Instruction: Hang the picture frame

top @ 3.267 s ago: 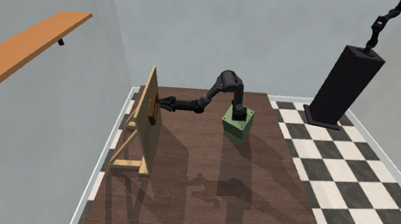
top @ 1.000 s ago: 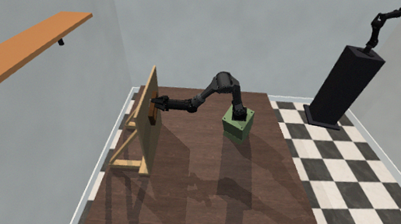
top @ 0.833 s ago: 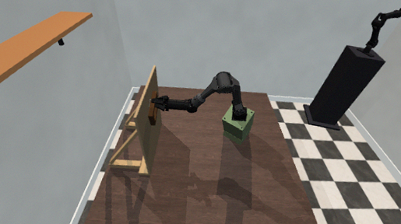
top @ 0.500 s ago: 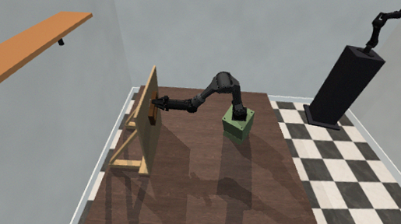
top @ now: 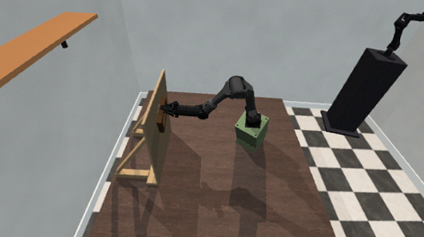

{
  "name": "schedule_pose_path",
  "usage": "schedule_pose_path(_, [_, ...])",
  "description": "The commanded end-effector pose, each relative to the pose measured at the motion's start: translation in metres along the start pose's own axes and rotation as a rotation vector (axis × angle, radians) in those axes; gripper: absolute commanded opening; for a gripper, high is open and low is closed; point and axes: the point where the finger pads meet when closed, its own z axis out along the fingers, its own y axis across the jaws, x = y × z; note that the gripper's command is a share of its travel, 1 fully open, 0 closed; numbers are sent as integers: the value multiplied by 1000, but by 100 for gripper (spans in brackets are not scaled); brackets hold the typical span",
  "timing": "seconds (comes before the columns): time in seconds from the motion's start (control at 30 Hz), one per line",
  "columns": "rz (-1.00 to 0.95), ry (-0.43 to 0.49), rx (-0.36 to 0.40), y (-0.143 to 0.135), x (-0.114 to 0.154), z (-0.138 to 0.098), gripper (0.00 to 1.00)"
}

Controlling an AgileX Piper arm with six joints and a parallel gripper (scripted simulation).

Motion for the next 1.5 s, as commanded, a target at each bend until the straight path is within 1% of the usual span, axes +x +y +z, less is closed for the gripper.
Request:
schedule_pose_path(0.0, [1, -1, -3, 1, 0, 1, 0])
schedule_pose_path(1.03, [1, -1, -4, 2, 0, 1, 0])
schedule_pose_path(1.47, [1, -1, -8, 6, -1, 1, 0])
